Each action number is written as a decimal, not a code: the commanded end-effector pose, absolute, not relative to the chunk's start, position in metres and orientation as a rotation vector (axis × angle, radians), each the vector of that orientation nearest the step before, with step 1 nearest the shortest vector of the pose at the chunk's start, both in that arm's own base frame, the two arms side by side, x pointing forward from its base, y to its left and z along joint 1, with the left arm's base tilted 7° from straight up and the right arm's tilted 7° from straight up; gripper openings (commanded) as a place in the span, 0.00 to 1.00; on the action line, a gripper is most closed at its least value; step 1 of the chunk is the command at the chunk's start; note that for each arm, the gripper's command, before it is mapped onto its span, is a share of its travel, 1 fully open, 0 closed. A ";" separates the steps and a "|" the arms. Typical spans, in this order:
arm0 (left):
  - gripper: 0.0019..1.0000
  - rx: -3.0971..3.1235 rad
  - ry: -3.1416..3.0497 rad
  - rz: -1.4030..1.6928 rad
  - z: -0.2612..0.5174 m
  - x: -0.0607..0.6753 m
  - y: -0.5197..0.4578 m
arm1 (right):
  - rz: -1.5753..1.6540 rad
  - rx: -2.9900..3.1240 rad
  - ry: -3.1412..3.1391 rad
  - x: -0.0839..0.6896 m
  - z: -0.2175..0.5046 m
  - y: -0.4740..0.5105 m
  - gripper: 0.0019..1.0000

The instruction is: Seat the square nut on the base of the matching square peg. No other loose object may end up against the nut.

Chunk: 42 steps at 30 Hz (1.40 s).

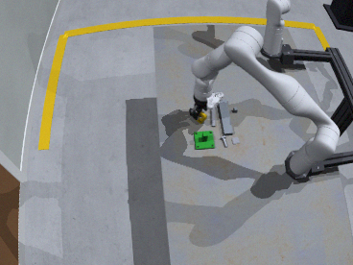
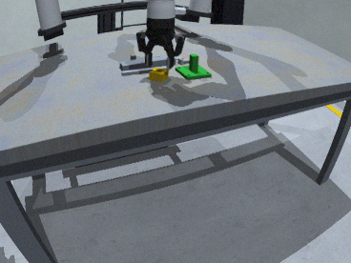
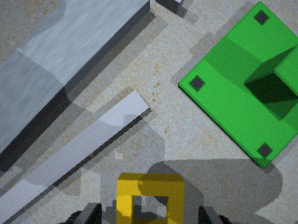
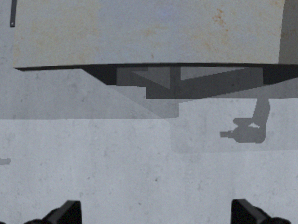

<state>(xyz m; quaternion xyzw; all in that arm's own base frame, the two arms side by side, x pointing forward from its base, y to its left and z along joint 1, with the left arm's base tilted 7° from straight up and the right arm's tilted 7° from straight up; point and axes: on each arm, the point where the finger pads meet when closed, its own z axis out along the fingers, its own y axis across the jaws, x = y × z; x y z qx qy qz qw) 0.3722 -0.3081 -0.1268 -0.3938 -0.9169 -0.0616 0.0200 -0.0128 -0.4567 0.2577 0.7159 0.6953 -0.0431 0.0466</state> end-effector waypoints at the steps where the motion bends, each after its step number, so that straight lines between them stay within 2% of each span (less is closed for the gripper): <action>1: 0.61 -1.224 -2.847 -0.190 -0.136 0.373 -0.308 | -0.134 2.183 2.120 -0.013 0.259 -0.457 1.00; 22: 0.61 -1.225 -2.846 -0.190 -0.154 0.372 -0.305 | -0.134 2.183 2.120 -0.013 0.259 -0.457 1.00; 23: 0.02 -1.225 -2.846 -0.190 -0.154 0.372 -0.305 | -0.134 2.183 2.120 -0.013 0.259 -0.457 1.00; 42: 0.02 -1.225 -2.846 -0.190 -0.154 0.372 -0.305 | -0.134 2.183 2.120 -0.013 0.259 -0.457 1.00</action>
